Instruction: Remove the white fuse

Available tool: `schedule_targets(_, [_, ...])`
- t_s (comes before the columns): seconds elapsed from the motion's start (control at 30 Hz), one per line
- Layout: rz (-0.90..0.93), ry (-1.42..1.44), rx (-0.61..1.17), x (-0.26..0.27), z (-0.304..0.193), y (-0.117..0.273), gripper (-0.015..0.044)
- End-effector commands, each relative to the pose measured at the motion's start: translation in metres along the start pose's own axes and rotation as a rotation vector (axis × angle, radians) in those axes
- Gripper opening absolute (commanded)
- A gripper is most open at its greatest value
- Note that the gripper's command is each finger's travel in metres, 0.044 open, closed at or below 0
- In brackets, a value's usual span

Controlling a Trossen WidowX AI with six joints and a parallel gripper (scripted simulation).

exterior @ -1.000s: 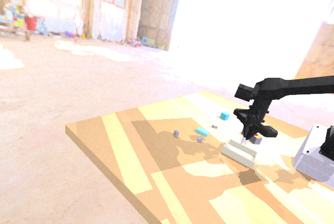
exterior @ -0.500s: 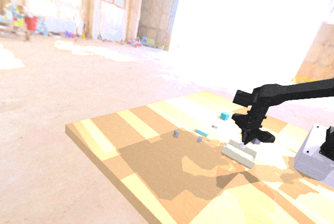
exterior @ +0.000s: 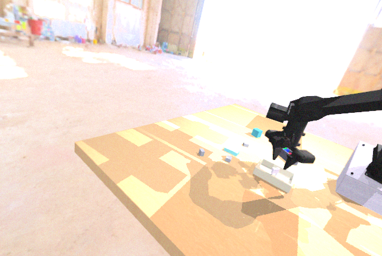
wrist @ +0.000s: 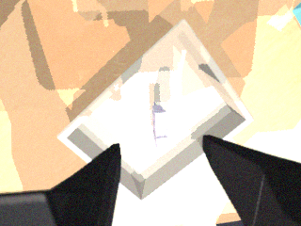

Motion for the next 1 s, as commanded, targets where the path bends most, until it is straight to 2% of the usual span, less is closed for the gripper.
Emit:
schedule_targets(0.0, [-0.007,-0.001,0.0,-0.001,0.0,0.024,0.033])
schedule_targets(0.07, [-0.008,-0.002,0.0,-0.001,0.0,0.036,0.033])
schedule_targets(0.97, [-0.011,-0.004,0.005,-0.001,0.0,0.034,0.033])
Point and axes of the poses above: the point midway between the two fingers, 35 mm back from their tips, its own y axis back along the fingers, its own x axis across the jaws, z = x × y, the point moved 10 cm from there along y, back along the fingers, and after that the axes turned 6 degrees about -y, right-handed, at the moved point
